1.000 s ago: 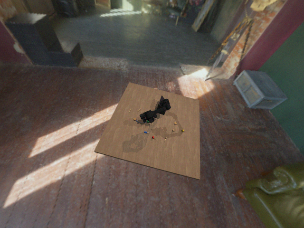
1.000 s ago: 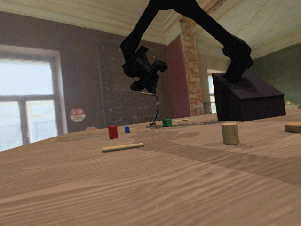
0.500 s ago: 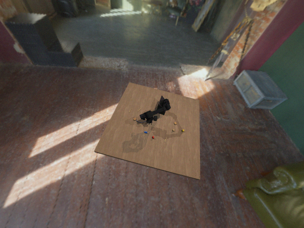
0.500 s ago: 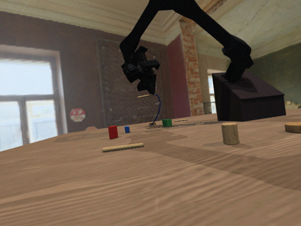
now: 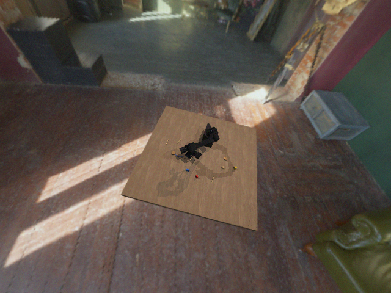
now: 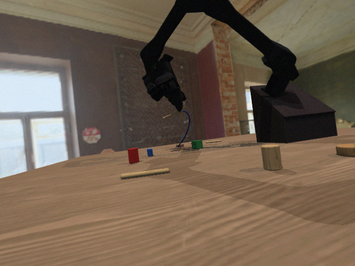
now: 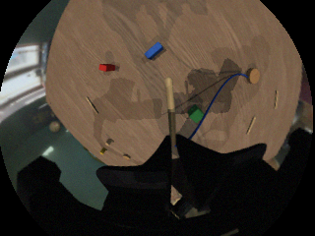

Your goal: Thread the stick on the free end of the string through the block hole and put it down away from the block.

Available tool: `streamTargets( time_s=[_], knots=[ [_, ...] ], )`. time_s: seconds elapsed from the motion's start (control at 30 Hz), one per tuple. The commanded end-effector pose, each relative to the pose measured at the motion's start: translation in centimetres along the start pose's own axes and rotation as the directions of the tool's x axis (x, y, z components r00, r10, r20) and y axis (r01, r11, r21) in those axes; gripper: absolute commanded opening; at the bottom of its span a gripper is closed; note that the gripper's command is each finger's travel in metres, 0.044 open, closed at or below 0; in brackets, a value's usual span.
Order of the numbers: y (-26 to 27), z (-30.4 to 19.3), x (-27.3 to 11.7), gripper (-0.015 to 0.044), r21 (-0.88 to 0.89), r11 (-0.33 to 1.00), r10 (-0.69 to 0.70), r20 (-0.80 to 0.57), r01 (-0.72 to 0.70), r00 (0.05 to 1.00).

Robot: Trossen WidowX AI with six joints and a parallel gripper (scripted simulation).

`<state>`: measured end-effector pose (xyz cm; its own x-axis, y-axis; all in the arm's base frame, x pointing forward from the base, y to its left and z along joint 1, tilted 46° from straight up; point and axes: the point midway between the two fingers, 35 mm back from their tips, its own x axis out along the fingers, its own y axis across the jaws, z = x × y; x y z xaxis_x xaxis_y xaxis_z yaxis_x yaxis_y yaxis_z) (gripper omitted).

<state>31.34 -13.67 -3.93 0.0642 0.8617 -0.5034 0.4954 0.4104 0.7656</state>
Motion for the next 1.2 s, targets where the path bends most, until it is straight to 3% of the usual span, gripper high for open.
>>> streamTargets(
  time_s=[0.0, 0.53, 1.17],
  knots=[
    [-0.05, 0.15, -0.07, 0.0000, 0.143, 0.990, -0.006, -0.002, 0.006, 1.000],
    [0.01, 0.33, -0.11, 0.0000, 0.642, 0.767, -0.016, -0.007, 0.017, 1.000],
    [0.10, 0.54, -0.15, 0.0000, 0.977, 0.215, -0.027, -0.013, 0.019, 1.000]
  ],
)
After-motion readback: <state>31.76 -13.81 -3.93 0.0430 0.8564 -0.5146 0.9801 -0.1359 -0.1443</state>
